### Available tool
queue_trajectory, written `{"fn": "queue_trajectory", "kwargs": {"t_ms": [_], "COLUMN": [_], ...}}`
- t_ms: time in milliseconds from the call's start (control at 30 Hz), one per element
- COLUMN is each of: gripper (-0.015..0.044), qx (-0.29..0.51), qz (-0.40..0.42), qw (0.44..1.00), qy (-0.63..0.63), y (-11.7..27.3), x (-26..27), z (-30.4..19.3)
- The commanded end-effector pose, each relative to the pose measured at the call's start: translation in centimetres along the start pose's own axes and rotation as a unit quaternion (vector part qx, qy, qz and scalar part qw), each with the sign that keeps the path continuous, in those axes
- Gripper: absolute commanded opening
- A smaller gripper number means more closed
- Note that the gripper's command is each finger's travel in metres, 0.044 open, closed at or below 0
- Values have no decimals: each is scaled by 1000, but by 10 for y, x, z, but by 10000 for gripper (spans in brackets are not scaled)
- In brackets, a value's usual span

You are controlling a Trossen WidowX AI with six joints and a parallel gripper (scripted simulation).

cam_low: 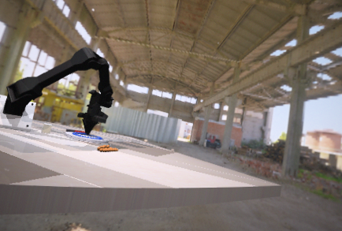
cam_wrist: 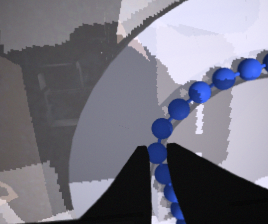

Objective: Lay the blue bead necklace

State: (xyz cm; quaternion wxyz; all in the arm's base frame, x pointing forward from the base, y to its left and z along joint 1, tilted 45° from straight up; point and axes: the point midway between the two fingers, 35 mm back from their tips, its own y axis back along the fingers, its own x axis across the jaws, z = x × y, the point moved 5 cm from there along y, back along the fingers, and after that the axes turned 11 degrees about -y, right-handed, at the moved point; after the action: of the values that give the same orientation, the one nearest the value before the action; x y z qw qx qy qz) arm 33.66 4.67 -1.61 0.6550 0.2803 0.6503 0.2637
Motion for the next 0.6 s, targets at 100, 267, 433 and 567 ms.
{"fn": "queue_trajectory", "kwargs": {"t_ms": [100, 267, 433, 567], "gripper": [0, 0, 0, 0], "qx": [0, -2, -2, -2], "qz": [0, -2, -2, -2], "qw": [1000, 1000, 1000, 1000], "qy": [0, 4, 4, 4], "y": [0, 7, 7, 7], "x": [0, 1, 2, 4], "z": [0, 0, 0, 0]}}
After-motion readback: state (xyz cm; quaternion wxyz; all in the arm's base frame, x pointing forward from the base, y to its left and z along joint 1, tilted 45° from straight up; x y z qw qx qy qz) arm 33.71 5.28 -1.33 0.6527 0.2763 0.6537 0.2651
